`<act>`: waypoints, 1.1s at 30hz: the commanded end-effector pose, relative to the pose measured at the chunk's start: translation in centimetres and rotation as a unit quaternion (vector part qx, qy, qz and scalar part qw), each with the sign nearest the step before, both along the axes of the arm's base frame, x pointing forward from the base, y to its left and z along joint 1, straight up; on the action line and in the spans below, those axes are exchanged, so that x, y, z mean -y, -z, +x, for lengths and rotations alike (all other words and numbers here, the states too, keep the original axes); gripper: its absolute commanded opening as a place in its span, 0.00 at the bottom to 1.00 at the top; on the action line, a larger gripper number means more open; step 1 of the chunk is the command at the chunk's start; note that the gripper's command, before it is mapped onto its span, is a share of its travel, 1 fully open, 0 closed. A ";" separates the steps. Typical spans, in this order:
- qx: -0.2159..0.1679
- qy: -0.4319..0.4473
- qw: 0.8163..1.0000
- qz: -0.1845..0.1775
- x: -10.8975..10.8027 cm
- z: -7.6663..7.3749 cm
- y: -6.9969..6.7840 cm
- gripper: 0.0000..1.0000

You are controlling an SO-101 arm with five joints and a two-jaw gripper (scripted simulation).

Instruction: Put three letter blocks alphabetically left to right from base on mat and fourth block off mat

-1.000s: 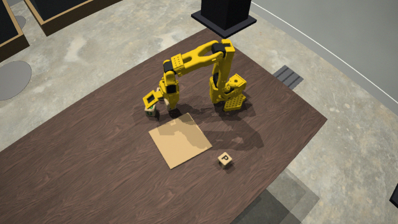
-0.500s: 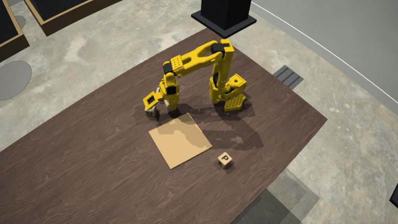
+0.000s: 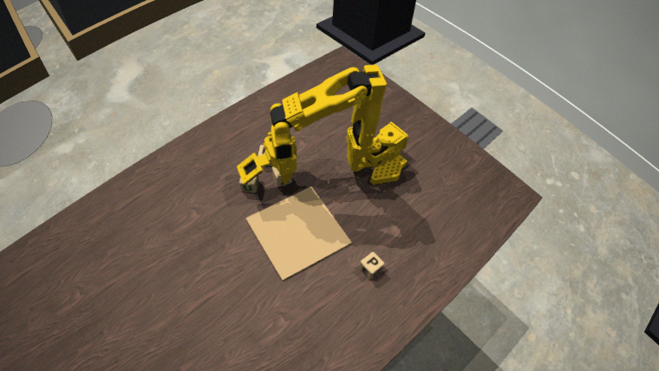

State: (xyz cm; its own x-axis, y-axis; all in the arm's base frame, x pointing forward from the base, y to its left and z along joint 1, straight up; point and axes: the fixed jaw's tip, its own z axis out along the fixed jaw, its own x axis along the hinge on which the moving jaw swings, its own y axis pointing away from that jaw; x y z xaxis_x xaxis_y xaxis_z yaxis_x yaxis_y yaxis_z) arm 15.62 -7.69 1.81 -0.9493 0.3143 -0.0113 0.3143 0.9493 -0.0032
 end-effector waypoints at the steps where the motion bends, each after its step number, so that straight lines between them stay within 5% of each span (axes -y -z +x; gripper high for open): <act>1: 0.044 0.007 0.999 -0.023 0.8 1.2 -1.3 0.00; 12: 0.044 0.007 0.999 -0.023 0.8 1.2 -1.3 0.16; 33: 0.044 0.007 0.999 -0.023 0.8 1.2 -1.3 0.26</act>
State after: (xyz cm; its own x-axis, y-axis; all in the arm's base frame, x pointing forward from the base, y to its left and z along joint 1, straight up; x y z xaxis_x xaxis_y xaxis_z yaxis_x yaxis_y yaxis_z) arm 15.61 -7.69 1.76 -0.9492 0.3144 -0.0121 0.3145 0.9493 -0.0033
